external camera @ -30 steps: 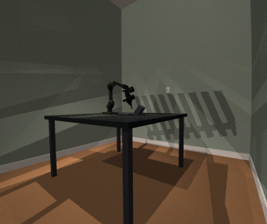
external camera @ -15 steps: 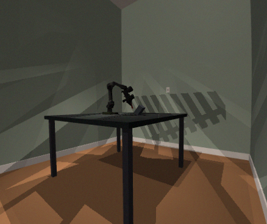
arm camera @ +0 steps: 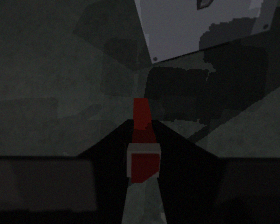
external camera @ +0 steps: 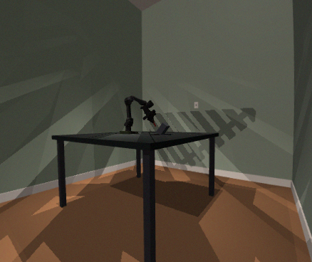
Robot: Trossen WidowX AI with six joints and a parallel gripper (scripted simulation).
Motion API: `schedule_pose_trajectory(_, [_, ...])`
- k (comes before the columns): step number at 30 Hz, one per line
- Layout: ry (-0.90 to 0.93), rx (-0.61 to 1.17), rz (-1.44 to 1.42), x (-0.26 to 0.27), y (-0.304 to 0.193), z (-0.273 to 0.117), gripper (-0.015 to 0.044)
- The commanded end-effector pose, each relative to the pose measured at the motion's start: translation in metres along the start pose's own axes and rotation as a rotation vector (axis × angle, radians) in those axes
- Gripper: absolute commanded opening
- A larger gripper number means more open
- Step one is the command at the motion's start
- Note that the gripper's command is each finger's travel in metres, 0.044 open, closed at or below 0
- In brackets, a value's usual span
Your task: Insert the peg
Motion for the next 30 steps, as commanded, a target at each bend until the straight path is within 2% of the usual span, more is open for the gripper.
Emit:
schedule_pose_trajectory(1, [0.009, -0.031, -0.023, -0.004, 0.002, -0.001, 0.0000])
schedule_pose_trajectory(30, [0.020, -0.237, -0.170, -0.037, 0.010, -0.012, 0.0000])
Point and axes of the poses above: the point midway between the two fingers, 35 mm back from their tips, its own z axis out along the fingers, its own x axis across the jaws, y = z × x, the point moved 4 cm from there along -z, back along the fingers, and after that the axes turned 2 degrees about z, right-handed, at the moved point
